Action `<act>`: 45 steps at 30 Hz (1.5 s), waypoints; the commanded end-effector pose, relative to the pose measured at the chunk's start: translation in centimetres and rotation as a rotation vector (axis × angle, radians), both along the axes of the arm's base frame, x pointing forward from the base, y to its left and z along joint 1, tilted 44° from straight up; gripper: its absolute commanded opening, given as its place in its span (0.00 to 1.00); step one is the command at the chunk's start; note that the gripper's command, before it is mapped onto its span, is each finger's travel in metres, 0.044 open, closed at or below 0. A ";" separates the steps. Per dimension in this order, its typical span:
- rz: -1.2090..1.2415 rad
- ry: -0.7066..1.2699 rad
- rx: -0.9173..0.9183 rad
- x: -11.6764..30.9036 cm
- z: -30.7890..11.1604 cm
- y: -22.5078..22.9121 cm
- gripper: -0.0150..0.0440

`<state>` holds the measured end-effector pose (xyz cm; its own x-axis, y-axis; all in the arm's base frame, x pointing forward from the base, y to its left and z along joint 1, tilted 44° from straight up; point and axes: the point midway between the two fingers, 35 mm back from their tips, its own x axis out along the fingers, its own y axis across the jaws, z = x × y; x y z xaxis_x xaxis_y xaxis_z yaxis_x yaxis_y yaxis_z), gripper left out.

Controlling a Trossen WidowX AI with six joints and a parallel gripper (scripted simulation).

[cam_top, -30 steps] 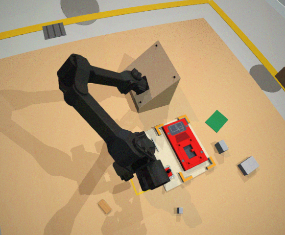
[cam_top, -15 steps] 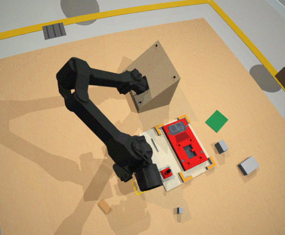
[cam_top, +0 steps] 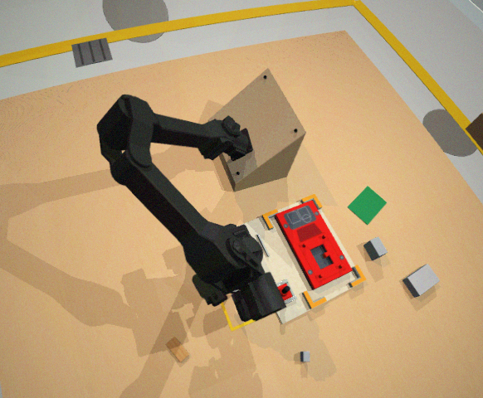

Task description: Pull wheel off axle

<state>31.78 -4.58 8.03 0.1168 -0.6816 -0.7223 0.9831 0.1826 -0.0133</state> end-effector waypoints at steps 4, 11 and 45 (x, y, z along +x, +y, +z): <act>0.006 -0.017 0.001 -0.2 2.9 2.5 0.76; 0.010 -0.007 0.012 -6.0 2.9 5.8 1.00; 0.006 -0.008 0.003 -9.4 3.4 6.9 1.00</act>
